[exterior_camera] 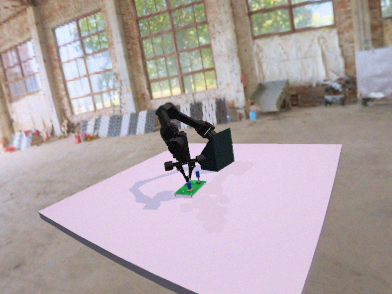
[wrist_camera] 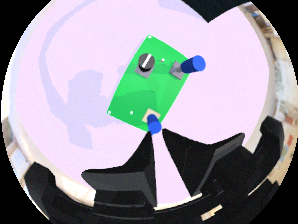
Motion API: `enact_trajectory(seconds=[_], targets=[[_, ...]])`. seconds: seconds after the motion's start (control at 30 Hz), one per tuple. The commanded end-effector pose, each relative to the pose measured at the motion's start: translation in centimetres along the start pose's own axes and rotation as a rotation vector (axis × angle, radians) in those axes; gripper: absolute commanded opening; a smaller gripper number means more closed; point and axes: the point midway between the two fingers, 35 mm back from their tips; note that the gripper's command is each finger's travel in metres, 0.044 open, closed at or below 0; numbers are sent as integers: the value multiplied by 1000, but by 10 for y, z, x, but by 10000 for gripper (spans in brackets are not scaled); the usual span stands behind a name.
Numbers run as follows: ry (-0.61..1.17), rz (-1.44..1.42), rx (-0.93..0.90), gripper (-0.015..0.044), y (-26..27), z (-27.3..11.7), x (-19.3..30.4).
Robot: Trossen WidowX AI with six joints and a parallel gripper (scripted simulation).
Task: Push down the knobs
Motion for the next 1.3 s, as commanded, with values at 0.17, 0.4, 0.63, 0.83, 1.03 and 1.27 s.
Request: enact_trajectory(seconds=[0.17, 0.4, 0.63, 0.83, 1.03, 1.27], targets=[[-2, 0, 3, 289, -5, -4, -14], [-6, -18, 7, 440, -31, -23, -82], [-12, -21, 8, 440, -54, -27, -154], [-10, -3, 9, 440, -62, -25, -179], [-10, -3, 9, 440, -62, -25, -179], [-10, -3, 9, 440, -62, -25, -179]])
Point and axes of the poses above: the point midway between the two fingers, 35 mm back from their tips, its own z axis out along the fingers, its own y axis across the jaws, x = y × z, and after that the axes turned 12 degrees about z, right-handed
